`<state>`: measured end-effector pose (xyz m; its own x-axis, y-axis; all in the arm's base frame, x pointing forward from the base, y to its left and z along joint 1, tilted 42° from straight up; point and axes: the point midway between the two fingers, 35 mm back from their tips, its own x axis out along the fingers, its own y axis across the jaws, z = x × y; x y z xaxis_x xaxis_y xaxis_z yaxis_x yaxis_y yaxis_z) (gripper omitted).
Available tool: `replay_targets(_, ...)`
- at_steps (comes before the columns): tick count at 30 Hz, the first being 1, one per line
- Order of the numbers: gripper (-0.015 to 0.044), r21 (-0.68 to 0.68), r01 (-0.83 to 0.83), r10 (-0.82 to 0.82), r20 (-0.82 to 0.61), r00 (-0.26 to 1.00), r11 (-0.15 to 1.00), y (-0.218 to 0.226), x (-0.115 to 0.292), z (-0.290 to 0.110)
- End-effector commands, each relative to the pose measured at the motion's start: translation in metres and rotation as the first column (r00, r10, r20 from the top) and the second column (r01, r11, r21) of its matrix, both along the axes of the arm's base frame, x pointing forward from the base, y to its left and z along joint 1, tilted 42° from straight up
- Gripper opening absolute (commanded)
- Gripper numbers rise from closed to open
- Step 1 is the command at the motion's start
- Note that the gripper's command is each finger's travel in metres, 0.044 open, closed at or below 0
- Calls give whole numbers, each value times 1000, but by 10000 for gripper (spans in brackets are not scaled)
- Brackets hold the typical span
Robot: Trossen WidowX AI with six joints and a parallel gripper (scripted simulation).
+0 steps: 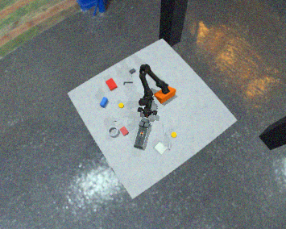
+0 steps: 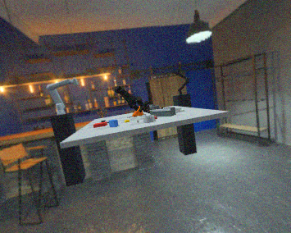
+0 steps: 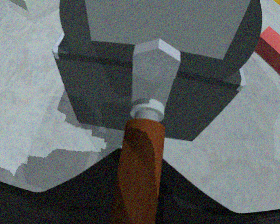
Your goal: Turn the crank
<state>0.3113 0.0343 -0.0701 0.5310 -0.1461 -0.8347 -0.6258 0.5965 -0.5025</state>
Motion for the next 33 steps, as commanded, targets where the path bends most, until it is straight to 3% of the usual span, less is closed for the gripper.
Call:
replay_targets(1,0,-10,15,-14,19,1000,1000,-5,6,5)
replay_targets(33,0,-10,15,-14,19,1000,1000,-7,10,12)
